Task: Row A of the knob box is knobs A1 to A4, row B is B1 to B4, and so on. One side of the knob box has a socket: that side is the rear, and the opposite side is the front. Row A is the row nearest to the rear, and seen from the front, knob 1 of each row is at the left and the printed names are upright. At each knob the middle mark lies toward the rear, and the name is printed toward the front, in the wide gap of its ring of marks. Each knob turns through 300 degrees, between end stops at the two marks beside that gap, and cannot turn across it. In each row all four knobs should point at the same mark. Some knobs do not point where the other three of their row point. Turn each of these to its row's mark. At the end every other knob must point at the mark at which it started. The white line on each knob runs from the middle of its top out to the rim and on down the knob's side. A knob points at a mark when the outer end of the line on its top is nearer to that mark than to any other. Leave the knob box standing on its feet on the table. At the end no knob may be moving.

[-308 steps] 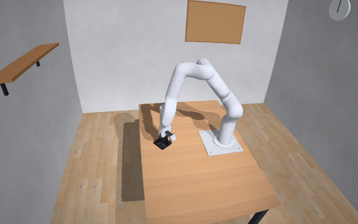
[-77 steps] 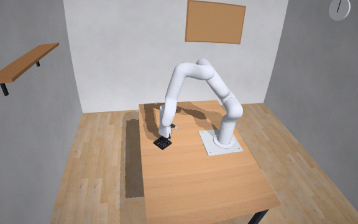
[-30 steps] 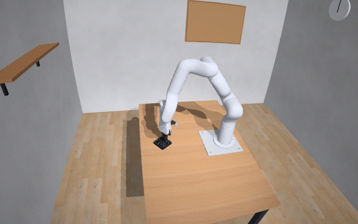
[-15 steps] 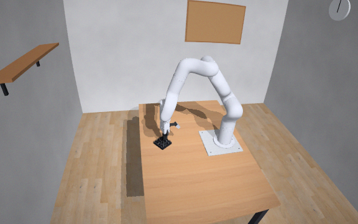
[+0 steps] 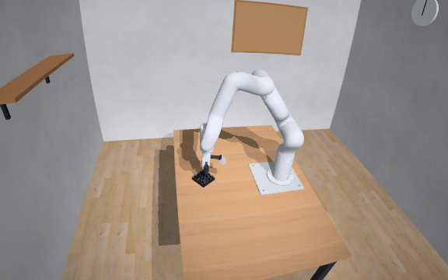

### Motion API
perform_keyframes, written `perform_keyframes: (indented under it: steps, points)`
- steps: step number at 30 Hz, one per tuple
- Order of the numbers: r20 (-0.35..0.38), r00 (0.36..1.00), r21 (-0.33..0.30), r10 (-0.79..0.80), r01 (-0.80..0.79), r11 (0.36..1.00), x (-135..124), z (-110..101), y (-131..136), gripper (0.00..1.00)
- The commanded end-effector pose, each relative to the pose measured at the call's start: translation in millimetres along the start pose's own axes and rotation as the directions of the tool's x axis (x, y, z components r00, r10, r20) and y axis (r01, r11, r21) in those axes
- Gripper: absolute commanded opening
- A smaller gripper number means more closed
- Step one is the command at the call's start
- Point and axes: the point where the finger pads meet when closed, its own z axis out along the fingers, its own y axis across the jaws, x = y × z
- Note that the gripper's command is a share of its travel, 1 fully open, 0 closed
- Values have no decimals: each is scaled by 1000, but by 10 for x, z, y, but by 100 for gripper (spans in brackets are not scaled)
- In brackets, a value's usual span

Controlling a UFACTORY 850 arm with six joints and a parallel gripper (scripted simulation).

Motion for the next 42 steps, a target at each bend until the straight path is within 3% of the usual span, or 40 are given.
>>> perform_keyframes:
  steps: [1, 9, 21, 30, 42]
  points:
    - [4, 988, 26, 153, -153, 988, -9, -24, 1, 19]
    - [9, 946, 25, 323, -323, 946, -9, -43, 0, 19]
    - [17, 752, 19, 659, -659, 752, -9, -87, -1, 19]
    - [21, 616, 15, 788, -788, 616, -8, -108, -1, 19]
    - [21, 598, 15, 801, -801, 598, -8, -111, -1, 19]
